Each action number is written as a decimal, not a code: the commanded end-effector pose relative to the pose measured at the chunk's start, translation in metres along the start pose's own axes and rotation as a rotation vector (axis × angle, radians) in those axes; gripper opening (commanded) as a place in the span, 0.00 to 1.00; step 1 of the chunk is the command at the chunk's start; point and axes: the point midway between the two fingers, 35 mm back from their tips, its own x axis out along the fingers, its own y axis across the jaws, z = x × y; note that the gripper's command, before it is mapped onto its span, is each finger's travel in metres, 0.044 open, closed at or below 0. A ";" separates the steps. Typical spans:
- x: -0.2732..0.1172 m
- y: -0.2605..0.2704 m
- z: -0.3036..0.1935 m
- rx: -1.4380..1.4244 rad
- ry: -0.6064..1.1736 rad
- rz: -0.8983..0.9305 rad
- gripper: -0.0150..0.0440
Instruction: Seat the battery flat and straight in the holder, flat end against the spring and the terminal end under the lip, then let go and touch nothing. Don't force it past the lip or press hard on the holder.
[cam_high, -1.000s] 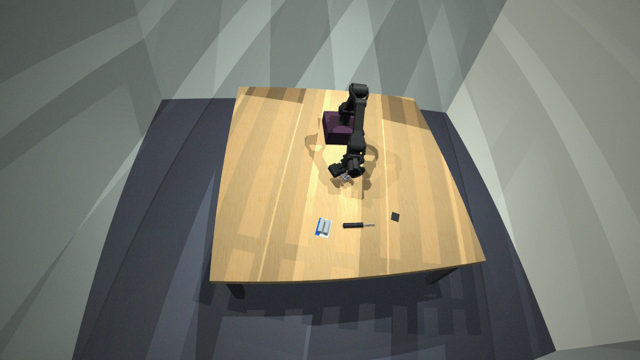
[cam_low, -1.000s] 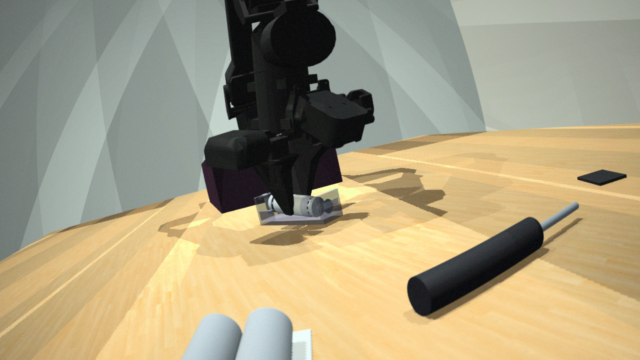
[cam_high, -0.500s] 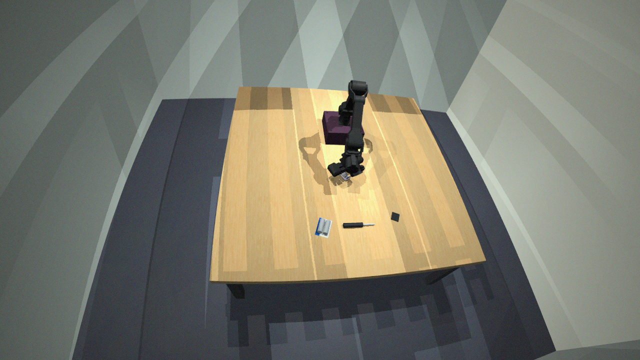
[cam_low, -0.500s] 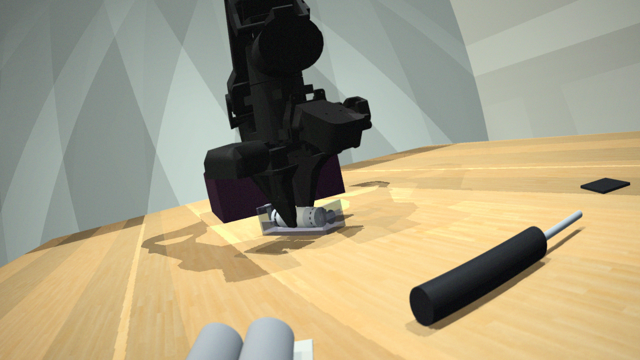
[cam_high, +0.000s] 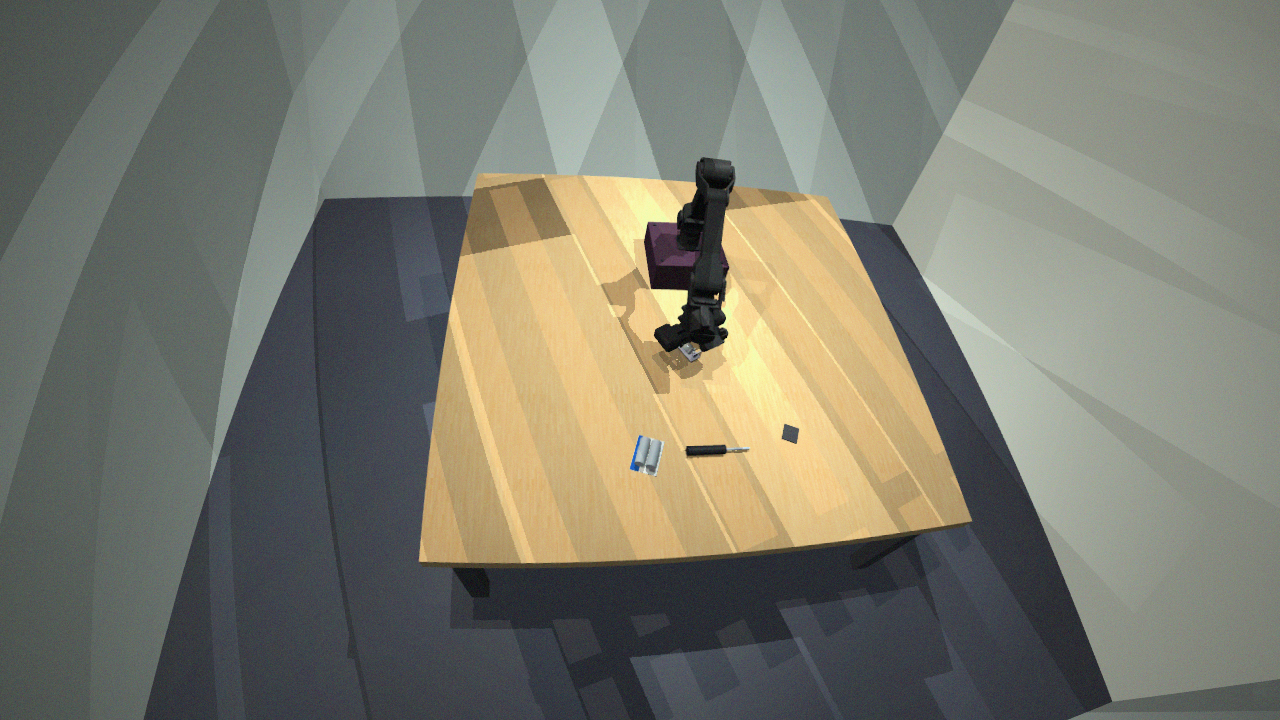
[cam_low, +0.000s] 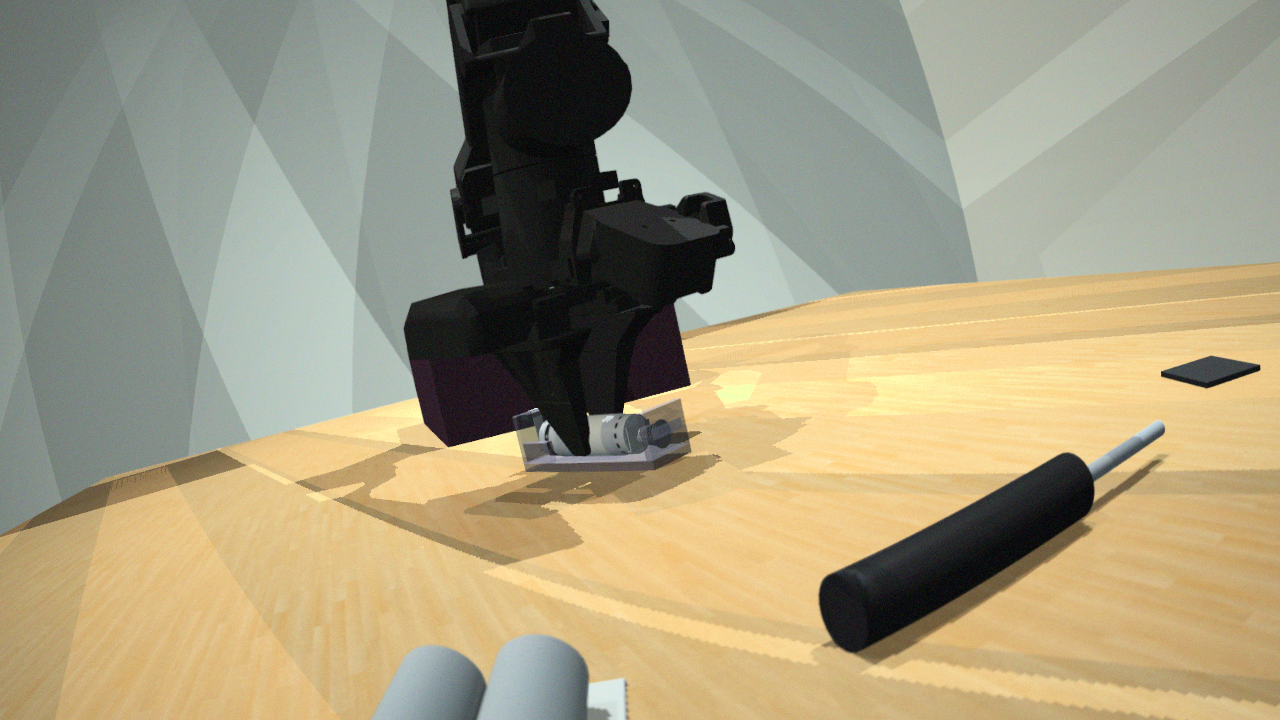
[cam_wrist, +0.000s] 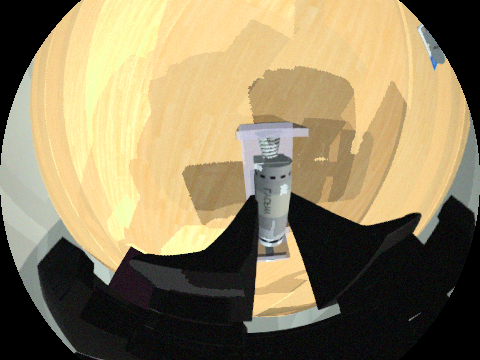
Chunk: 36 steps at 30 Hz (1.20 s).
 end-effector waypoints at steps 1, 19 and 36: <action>0.000 0.001 -0.003 -0.007 -0.006 0.002 0.37; 0.001 0.001 -0.008 -0.006 -0.009 -0.005 0.37; -0.014 0.002 -0.009 -0.002 -0.010 -0.005 0.54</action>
